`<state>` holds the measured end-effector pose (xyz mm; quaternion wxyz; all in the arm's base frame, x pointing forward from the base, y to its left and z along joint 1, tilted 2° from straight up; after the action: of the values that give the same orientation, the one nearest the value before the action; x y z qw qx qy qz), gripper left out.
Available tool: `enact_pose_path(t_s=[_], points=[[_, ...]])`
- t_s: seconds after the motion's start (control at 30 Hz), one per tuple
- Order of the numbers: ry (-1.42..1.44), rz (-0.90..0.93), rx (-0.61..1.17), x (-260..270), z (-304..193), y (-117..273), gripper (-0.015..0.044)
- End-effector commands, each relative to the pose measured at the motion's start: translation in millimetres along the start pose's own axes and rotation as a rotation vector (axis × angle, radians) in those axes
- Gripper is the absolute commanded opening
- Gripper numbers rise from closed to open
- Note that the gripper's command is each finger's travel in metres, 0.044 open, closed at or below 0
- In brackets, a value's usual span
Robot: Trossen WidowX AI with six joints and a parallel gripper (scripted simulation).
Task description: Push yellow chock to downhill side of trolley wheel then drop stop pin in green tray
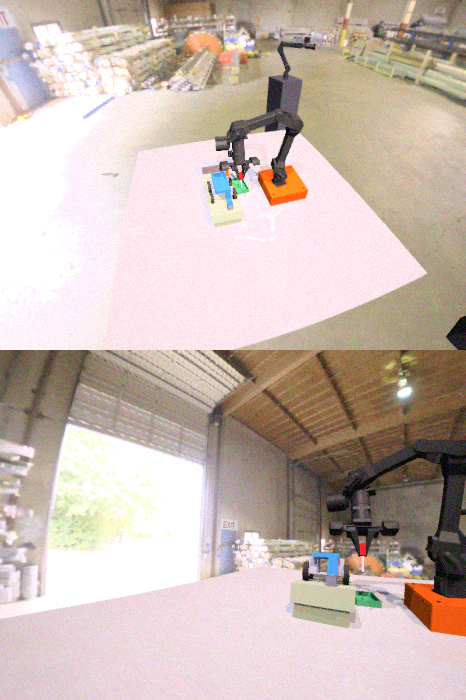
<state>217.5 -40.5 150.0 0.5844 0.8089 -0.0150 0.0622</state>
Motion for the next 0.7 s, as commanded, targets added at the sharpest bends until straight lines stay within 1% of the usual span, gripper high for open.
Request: enact_pose_path(t_s=[0.0, 0.67], points=[[0.002, -0.003, 0.002, -4, 12, 1, 0.0], [0.002, -0.006, -0.004, -28, 87, 9, 0.0]])
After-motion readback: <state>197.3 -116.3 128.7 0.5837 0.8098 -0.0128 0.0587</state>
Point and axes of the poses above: the point midway between the two fingers, 35 mm back from their tips, its own y axis back along the fingers, its own x axis across the jaws, z = x × y, the point moved 2 cm from there along y, back along the fingers, and after that the axes turned 15 degrees about y, right-handed, at the moved point
